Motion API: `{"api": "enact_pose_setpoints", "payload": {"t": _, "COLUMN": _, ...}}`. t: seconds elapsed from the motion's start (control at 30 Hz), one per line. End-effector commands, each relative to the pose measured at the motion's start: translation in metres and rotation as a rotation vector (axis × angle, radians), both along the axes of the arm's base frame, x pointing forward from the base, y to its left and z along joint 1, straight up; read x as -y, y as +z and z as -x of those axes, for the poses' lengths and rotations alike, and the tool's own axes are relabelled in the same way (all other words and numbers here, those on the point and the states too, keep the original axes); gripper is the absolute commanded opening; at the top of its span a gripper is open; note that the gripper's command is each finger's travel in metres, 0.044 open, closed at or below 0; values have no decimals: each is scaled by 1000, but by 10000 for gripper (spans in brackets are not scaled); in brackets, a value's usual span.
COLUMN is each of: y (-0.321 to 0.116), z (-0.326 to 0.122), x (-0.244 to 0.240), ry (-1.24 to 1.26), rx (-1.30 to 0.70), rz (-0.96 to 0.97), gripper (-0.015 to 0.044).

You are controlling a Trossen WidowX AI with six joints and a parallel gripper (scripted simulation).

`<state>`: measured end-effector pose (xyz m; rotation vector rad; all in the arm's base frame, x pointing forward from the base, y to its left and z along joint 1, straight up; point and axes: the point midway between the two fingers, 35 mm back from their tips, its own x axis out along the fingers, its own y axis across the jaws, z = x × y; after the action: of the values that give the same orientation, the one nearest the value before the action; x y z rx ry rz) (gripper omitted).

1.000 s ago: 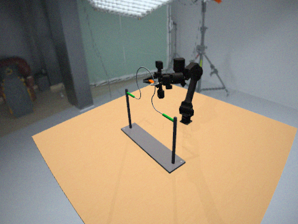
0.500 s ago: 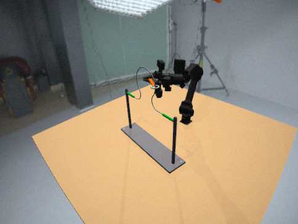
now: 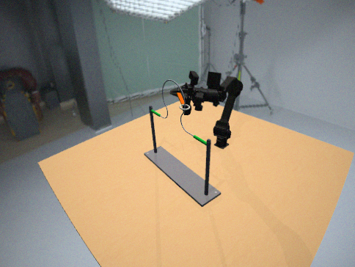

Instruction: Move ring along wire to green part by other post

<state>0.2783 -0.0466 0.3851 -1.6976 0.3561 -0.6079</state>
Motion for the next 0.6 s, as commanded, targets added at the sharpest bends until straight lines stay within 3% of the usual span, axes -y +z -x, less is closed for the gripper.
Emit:
{"api": "enact_pose_setpoints", "payload": {"t": 0.0, "y": 2, "z": 0, "x": -1, "ry": 2, "rx": -5, "rz": 52, "gripper": -150}}
{"api": "enact_pose_setpoints", "payload": {"t": 0.57, "y": 8, "z": 0, "x": -2, "ry": -1, "rx": -33, "rz": 267, "gripper": -150}}
